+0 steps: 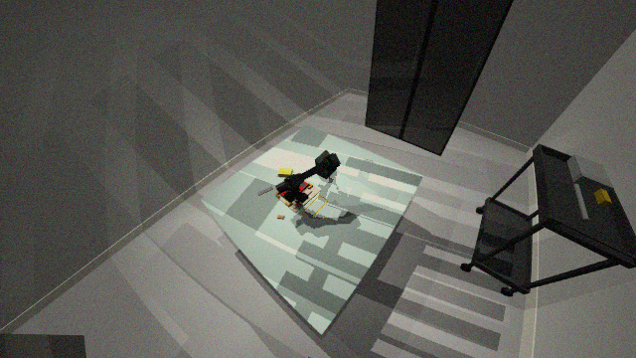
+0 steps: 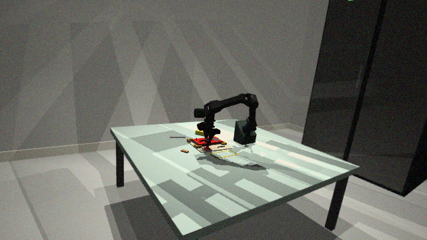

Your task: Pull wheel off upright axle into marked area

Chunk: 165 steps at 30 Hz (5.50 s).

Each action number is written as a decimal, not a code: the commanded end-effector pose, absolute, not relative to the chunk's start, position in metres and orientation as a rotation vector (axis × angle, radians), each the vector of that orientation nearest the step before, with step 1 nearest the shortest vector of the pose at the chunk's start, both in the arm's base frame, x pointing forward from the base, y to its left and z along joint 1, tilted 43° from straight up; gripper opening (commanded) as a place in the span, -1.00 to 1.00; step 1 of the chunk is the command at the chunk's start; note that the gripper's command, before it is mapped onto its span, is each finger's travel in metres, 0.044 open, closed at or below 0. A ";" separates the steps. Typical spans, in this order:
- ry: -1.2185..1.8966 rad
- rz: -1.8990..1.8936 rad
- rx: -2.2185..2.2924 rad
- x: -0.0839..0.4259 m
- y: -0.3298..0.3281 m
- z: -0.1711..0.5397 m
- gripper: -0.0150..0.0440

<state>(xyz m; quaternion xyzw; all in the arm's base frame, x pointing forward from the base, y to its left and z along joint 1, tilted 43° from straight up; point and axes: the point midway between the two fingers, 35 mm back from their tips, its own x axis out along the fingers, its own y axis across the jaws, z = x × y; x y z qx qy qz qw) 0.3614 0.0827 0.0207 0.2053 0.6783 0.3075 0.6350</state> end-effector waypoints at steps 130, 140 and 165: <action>1.552 0.706 0.468 0.286 0.146 0.086 0.53; 1.554 0.690 0.464 0.258 0.106 0.090 1.00; 1.558 0.702 0.468 0.216 0.071 0.097 1.00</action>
